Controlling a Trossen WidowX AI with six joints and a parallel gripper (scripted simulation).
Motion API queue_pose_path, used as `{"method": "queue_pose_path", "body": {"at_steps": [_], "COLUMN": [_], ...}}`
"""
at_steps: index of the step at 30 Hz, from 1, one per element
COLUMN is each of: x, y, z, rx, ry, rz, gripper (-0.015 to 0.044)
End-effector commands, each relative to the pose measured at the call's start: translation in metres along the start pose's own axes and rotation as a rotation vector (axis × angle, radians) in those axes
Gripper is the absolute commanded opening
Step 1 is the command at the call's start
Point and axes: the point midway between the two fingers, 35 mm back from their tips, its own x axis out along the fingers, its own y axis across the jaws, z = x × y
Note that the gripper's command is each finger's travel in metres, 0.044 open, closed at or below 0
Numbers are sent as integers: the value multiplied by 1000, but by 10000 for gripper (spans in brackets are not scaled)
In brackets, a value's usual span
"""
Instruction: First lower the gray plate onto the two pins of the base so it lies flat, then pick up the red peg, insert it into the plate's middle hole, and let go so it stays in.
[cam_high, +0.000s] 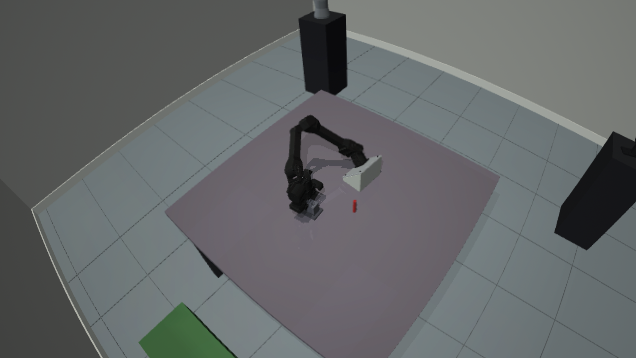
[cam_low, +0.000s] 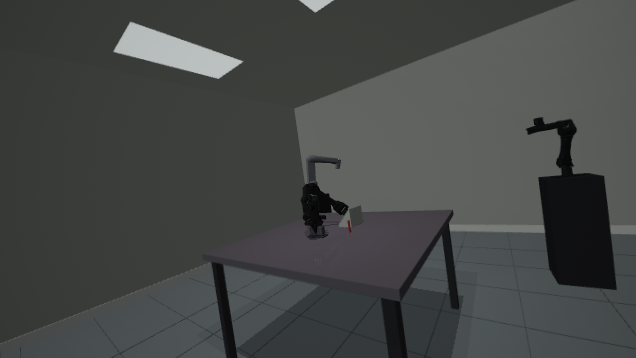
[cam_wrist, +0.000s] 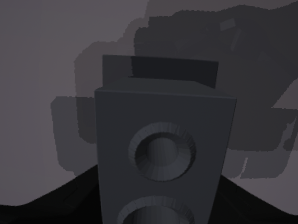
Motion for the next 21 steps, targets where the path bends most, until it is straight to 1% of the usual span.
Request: {"method": "queue_pose_path", "body": {"at_steps": [1, 3, 19, 20, 21], "x": [-1, -1, -1, -1, -1], "y": [0, 0, 0, 0, 0], "z": [0, 0, 0, 0, 0], "rx": [1, 1, 1, 1, 1], "ry": [1, 1, 1, 1, 1], "rz": [0, 0, 0, 0, 0], "gripper": [0, 0, 420, 440, 440]}}
